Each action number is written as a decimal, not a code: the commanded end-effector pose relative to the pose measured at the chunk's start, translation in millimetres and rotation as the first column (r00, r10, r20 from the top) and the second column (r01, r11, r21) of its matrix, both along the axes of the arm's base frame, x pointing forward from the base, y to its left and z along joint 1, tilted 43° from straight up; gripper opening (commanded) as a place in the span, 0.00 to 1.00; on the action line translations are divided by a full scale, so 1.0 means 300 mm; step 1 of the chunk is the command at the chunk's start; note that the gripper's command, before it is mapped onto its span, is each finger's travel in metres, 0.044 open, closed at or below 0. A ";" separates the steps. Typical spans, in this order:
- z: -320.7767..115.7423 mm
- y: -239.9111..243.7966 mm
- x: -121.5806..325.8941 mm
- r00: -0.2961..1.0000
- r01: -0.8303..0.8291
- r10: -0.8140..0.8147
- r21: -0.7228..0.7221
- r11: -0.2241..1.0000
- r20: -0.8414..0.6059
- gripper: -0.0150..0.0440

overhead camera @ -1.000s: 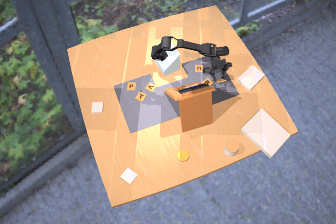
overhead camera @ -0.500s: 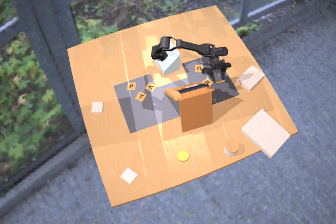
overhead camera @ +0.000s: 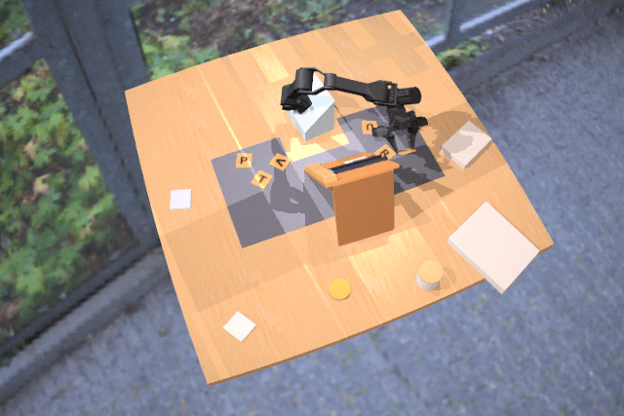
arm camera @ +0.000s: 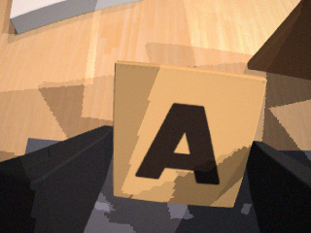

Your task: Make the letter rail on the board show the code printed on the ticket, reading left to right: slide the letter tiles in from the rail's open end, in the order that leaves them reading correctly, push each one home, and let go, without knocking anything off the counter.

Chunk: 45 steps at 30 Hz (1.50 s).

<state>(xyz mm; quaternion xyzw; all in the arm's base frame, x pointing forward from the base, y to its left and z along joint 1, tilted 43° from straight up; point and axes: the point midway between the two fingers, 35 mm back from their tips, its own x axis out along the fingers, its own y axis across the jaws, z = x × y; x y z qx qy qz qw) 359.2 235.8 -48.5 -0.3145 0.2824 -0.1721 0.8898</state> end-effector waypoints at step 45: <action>0.058 -0.057 -0.009 1.000 -0.002 0.002 0.004 1.000 0.001 0.25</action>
